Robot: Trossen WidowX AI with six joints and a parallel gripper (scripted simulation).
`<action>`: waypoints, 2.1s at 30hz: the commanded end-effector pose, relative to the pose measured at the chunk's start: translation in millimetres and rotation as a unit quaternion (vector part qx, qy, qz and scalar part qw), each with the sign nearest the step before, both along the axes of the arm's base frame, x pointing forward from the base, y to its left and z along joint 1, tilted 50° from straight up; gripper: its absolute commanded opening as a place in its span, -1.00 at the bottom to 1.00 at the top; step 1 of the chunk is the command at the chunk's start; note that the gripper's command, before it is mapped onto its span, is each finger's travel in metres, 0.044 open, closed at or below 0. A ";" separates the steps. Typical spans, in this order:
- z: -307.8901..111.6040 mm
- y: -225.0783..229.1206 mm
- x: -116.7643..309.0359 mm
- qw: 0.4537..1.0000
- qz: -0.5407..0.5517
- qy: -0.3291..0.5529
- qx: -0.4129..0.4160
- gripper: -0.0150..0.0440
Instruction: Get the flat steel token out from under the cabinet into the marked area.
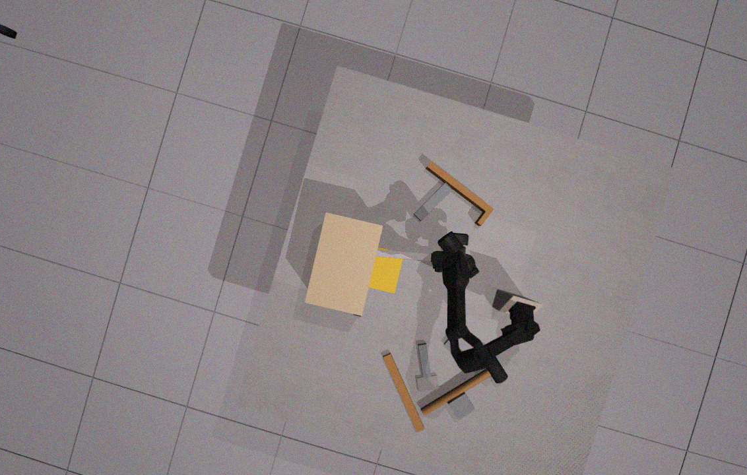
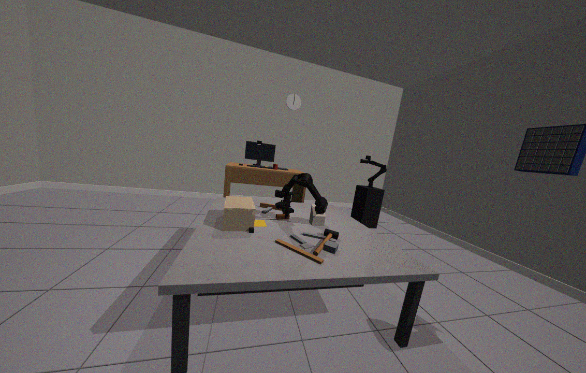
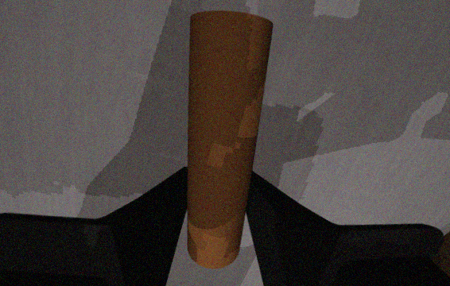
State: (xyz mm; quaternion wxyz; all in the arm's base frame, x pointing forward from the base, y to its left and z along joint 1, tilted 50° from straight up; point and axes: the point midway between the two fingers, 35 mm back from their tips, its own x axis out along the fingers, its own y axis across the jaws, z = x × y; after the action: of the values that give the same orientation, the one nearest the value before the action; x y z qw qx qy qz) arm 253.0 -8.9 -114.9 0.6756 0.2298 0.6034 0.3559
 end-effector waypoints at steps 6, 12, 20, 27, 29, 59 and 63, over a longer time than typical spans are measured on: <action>1.9 0.9 16.4 1.000 0.000 0.000 -0.002 -0.49; 3.4 2.1 24.9 1.000 0.000 0.000 -0.002 -0.49; 5.4 3.5 35.7 1.000 0.000 0.000 -0.002 -0.49; 7.0 4.7 45.0 1.000 0.000 -0.001 -0.002 -0.49; 7.5 5.0 47.5 1.000 0.000 -0.001 -0.002 -0.49; 13.8 9.3 83.6 1.000 0.000 -0.001 -0.001 -0.49; 14.6 9.9 88.2 1.000 0.000 -0.001 -0.001 -0.49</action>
State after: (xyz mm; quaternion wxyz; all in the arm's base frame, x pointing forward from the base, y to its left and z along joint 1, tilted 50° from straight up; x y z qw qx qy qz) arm 334.8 1.6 -100.1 0.6757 0.2287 0.6029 0.3573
